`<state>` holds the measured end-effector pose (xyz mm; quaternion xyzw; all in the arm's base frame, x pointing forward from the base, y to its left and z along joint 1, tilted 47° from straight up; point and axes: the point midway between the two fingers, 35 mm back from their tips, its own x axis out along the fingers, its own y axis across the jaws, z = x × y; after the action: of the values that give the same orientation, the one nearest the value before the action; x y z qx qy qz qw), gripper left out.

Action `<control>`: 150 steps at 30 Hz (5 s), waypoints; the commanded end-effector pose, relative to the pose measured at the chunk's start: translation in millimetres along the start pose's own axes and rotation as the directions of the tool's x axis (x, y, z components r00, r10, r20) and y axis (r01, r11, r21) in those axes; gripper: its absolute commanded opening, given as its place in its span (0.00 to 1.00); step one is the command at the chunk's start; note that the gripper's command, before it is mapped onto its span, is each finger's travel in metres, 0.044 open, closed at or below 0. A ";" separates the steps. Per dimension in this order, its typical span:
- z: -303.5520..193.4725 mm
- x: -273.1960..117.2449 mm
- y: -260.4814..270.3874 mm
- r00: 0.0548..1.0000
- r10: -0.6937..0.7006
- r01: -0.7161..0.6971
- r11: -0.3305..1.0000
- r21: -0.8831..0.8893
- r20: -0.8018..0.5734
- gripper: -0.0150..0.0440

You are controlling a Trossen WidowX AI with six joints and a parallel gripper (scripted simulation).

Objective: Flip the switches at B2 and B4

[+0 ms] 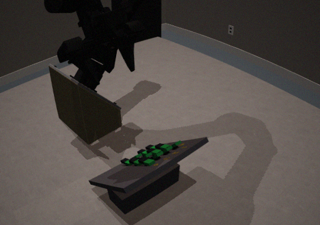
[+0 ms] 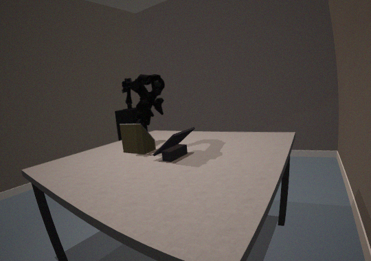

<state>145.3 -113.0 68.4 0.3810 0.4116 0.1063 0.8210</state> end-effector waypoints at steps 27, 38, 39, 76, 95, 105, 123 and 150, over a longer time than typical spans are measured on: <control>-1.1 133.1 9.9 0.998 0.002 -0.003 1.000 0.012 0.064 0.25; -1.0 143.6 10.5 0.998 0.004 -0.004 1.000 0.012 0.065 0.25; -0.9 144.3 10.4 0.998 0.004 -0.004 1.000 0.012 0.065 0.25; -0.5 157.6 10.3 0.998 0.003 -0.004 1.000 0.012 0.064 0.25; -0.5 160.2 10.3 0.998 0.004 -0.004 1.000 0.012 0.064 0.25; -0.5 161.5 10.4 0.998 0.004 -0.004 1.000 0.012 0.065 0.25; 0.3 119.7 4.2 0.999 -0.010 0.010 1.000 0.008 0.036 0.25; -1.6 131.8 -36.3 0.998 -0.001 0.001 1.000 0.009 0.064 0.25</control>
<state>217.8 -85.9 -28.6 0.3782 0.3893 0.0882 0.8353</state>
